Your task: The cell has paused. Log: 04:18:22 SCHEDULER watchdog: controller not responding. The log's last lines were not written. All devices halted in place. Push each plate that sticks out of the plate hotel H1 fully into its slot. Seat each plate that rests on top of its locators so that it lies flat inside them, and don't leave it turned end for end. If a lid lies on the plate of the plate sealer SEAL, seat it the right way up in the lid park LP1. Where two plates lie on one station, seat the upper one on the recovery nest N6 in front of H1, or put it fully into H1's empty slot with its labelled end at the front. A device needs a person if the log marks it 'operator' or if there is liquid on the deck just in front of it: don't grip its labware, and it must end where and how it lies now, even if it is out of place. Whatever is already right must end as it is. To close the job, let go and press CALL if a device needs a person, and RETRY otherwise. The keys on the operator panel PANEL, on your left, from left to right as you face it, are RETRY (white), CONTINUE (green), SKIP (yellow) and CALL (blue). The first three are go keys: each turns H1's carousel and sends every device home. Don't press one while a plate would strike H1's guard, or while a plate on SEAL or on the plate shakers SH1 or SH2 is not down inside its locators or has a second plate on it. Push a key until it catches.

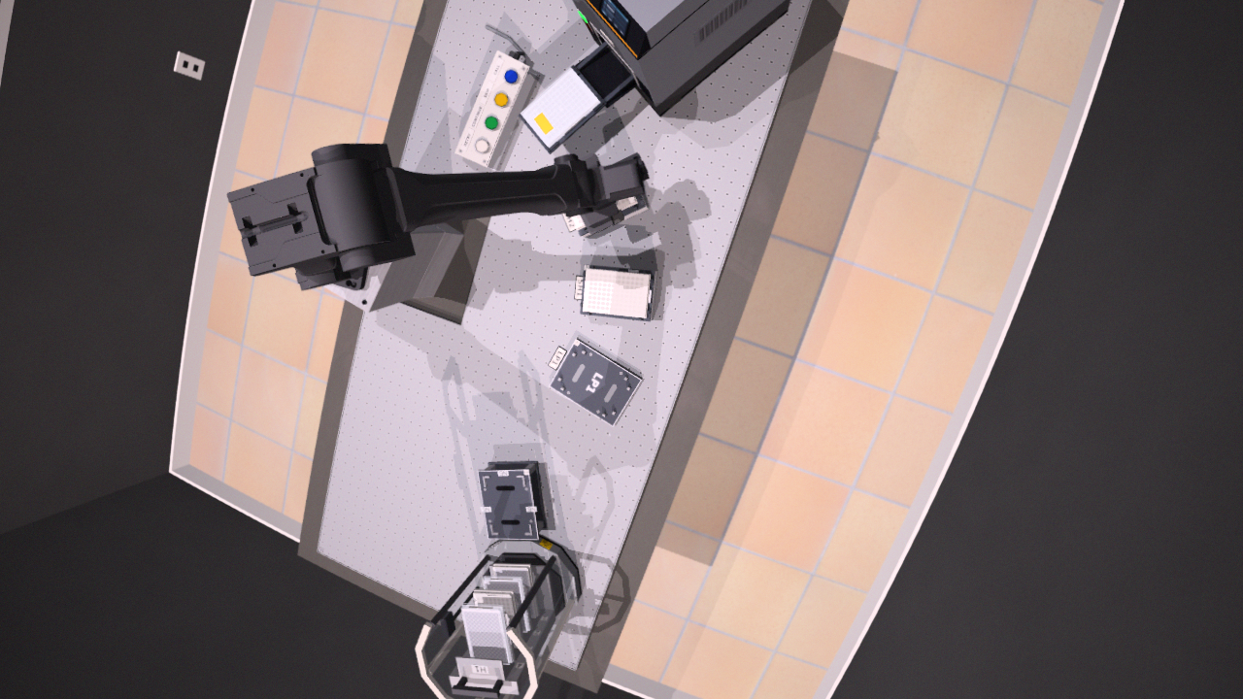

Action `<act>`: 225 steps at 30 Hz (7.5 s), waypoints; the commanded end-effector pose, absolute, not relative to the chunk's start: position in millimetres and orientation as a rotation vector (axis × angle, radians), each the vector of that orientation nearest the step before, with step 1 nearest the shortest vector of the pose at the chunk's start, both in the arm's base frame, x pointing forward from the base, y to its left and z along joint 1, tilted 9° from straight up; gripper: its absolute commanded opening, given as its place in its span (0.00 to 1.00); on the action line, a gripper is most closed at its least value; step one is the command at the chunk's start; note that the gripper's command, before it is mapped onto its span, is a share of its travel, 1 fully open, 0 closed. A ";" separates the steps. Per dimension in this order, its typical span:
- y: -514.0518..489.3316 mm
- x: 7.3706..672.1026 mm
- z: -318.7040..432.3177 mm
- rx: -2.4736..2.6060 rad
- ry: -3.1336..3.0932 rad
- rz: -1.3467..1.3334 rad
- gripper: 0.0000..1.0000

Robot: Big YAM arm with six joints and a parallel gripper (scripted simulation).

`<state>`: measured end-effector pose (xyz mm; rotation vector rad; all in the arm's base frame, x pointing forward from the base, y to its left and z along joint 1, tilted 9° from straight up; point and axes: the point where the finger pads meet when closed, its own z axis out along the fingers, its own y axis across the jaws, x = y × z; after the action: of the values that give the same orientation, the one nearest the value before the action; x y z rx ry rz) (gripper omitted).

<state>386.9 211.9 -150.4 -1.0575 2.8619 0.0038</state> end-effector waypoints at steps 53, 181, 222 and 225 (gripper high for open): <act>217.2 408.2 -150.8 -1.044 2.827 0.019 0.84; 214.5 409.1 -171.6 -1.046 2.832 0.017 0.84; 213.3 408.9 -171.7 -1.045 2.832 0.008 1.00; 213.3 408.9 -171.7 -1.045 2.832 0.008 1.00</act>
<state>391.6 214.3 -167.0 -1.0597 2.8555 0.0166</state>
